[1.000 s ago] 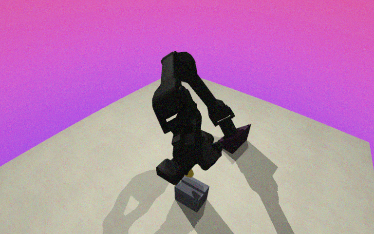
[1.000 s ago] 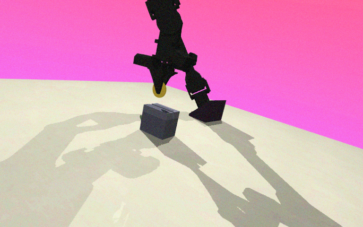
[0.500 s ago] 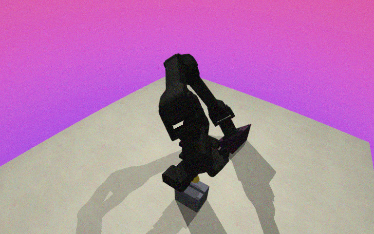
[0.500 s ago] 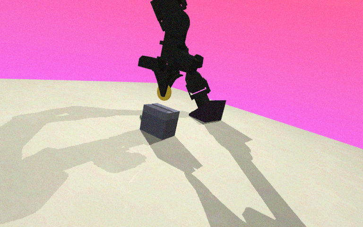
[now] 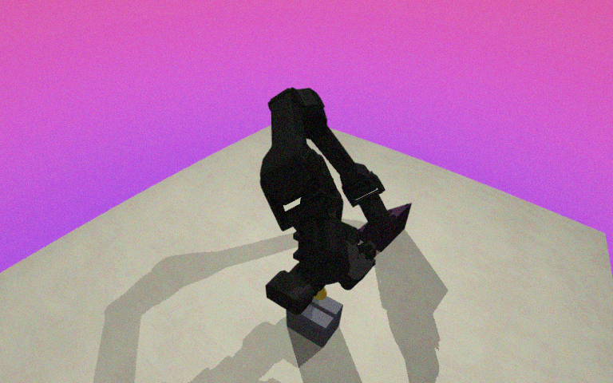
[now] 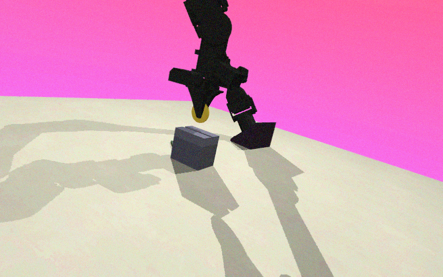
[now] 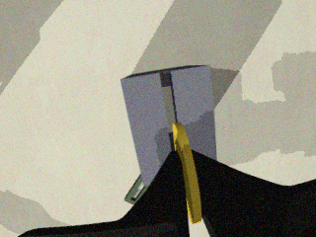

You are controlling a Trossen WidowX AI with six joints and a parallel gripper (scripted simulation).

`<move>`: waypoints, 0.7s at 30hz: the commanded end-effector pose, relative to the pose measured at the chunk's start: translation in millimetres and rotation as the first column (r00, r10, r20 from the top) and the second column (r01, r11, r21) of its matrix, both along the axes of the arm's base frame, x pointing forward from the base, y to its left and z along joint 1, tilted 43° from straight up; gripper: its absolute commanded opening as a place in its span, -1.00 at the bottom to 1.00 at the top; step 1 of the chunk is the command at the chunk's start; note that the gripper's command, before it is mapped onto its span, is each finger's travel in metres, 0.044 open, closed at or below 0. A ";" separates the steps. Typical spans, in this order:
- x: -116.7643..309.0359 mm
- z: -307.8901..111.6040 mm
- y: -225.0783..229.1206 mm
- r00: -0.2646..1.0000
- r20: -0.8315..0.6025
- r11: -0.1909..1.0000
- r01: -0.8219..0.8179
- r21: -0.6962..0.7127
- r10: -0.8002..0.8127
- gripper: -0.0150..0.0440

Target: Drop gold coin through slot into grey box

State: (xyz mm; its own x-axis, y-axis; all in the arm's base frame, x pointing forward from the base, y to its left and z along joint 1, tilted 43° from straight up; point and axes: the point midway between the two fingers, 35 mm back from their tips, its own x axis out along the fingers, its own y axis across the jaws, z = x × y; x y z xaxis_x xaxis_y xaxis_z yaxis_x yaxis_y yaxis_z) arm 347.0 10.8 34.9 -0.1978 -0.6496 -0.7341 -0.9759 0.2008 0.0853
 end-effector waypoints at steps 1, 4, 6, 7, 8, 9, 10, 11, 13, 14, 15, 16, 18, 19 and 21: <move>2.1 -3.7 0.4 1.000 0.003 1.000 0.004 -0.001 -0.004 -0.49; 2.8 -4.7 1.1 1.000 0.005 1.000 0.006 -0.002 -0.006 -0.49; 3.0 -5.0 1.8 1.000 0.005 1.000 0.006 -0.002 -0.006 -0.49; 3.0 -5.2 2.2 1.000 0.005 1.000 0.006 -0.002 -0.006 -0.49; 2.9 -5.4 2.6 1.000 0.005 1.000 0.006 -0.002 -0.006 -0.49; 2.6 -4.7 2.3 1.000 0.004 1.000 0.005 -0.002 -0.005 -0.48; 2.3 -4.1 2.0 1.000 0.004 1.000 0.004 -0.002 -0.004 -0.49; 2.0 -3.5 1.6 1.000 0.003 1.000 0.004 -0.002 -0.004 -0.49; 1.7 -2.8 1.3 1.000 0.003 1.000 0.003 -0.002 -0.003 -0.49; 1.7 -2.8 1.3 1.000 0.003 1.000 0.003 -0.002 -0.003 -0.49; 1.7 -2.8 1.3 1.000 0.003 1.000 0.003 -0.002 -0.003 -0.49; 1.7 -2.8 1.3 1.000 0.003 1.000 0.003 -0.002 -0.003 -0.49; 1.6 -3.0 1.1 1.000 0.003 1.000 0.003 -0.002 -0.003 -0.49; 1.5 -3.3 0.9 1.000 0.003 1.000 0.003 -0.002 -0.003 -0.49; 1.0 -4.5 0.0 1.000 0.003 1.000 0.003 -0.002 -0.003 -0.49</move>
State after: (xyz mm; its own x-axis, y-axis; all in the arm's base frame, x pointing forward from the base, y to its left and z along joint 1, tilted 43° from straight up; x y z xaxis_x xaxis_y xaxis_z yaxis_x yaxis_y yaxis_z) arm 348.9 12.0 31.8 -0.1976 -0.6503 -0.7336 -0.9754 0.2049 0.0811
